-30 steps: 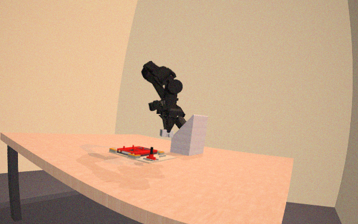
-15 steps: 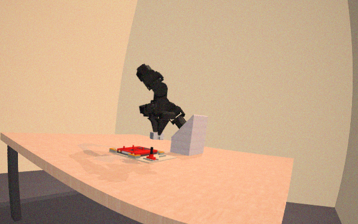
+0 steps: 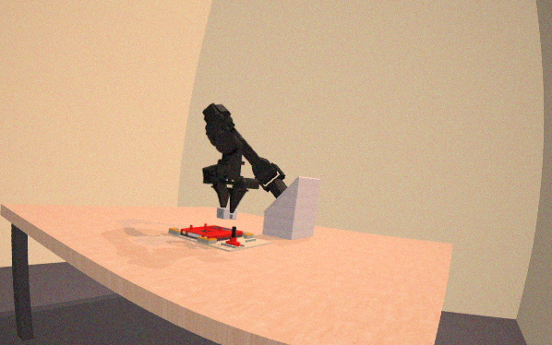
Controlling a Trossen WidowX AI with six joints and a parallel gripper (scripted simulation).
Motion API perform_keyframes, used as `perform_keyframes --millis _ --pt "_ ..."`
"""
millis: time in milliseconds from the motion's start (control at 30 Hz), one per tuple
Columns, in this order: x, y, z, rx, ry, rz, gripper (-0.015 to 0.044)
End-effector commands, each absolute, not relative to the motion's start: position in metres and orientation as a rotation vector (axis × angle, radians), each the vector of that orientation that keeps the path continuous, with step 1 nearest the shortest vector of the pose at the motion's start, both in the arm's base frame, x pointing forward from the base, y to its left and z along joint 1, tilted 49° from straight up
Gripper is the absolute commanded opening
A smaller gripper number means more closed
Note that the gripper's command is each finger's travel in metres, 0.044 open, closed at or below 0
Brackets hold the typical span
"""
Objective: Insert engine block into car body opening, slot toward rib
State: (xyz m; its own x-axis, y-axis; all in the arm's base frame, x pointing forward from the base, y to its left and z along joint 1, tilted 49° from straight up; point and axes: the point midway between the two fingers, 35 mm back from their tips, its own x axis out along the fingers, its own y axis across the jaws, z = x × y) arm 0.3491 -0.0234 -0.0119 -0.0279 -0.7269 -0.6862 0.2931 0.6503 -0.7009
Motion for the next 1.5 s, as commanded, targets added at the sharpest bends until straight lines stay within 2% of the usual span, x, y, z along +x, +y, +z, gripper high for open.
perform_keyframes --millis 0,733,933,1467 --pt "0.35 -0.036 -0.006 -0.461 1.397 -0.811 0.0" --pt "0.345 -0.094 0.022 -0.714 1.528 -0.629 0.0" --pt "0.345 -0.094 0.022 -0.736 1.54 -0.609 0.0157" --pt "0.345 -0.094 0.022 -0.701 1.521 -0.642 0.0158"
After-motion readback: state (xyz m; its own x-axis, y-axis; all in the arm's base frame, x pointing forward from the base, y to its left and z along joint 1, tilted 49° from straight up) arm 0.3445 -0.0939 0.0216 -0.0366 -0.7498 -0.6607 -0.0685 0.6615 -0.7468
